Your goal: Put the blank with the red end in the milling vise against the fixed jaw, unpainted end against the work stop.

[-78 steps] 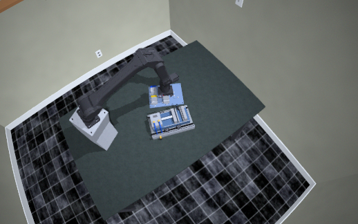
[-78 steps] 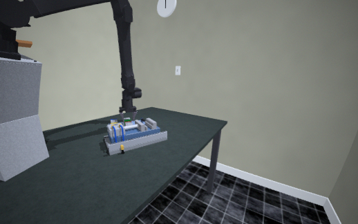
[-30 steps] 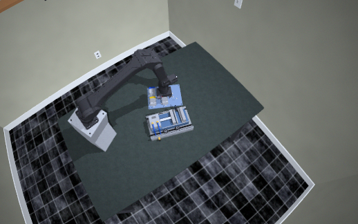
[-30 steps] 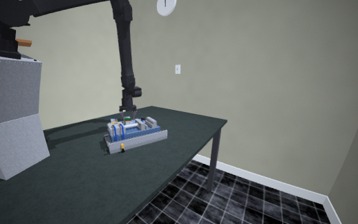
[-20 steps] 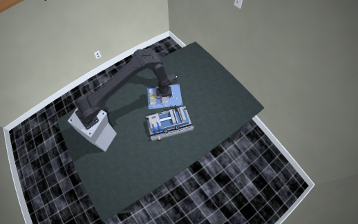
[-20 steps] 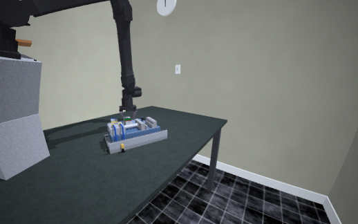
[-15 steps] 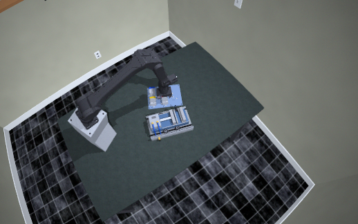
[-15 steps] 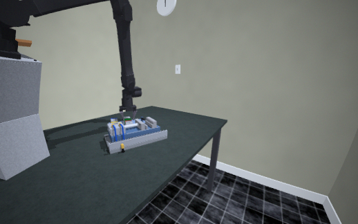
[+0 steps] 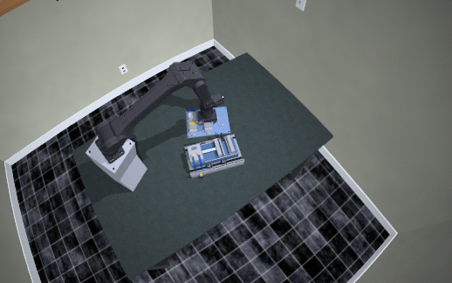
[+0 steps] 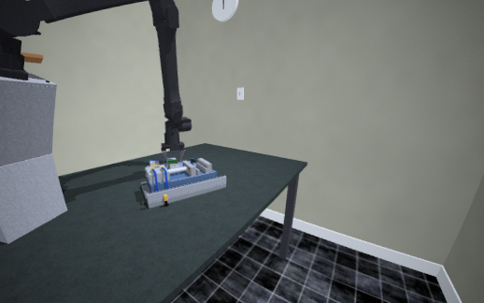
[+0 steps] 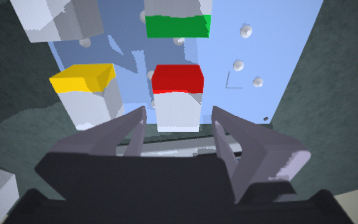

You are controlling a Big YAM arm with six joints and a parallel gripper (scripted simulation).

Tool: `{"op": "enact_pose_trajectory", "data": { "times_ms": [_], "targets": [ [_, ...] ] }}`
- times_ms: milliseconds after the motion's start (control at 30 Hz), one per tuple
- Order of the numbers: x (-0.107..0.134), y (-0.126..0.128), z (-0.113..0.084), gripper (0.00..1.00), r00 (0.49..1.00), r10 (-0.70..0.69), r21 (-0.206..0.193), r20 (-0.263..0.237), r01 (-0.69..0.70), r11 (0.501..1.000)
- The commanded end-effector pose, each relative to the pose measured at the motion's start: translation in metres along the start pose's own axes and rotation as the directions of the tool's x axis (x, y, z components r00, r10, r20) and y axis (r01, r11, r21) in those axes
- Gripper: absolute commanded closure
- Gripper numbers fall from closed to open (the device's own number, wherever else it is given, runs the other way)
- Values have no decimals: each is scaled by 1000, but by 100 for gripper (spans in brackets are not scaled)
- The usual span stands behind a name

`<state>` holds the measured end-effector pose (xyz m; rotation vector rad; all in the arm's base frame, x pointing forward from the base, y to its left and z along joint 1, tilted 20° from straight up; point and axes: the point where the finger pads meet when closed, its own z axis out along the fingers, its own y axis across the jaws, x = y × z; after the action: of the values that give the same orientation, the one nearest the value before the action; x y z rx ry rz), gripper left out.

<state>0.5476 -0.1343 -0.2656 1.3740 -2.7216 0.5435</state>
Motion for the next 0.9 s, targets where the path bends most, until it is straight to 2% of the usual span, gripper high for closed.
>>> {"op": "enact_pose_trajectory", "data": {
  "times_ms": [0,500,700,733,867],
  "targets": [
    [-7,3,3,36,1000,-10,3,6,10,1000],
    [-7,-8,6,36,1000,-2,19,13,1,1000],
    [-4,-6,11,36,1000,0,12,9,0,1000],
    [-2,-11,2,36,1000,5,19,12,-5,1000],
    [-2,-7,13,36,1000,3,13,8,-3,1000]
  ]
}}
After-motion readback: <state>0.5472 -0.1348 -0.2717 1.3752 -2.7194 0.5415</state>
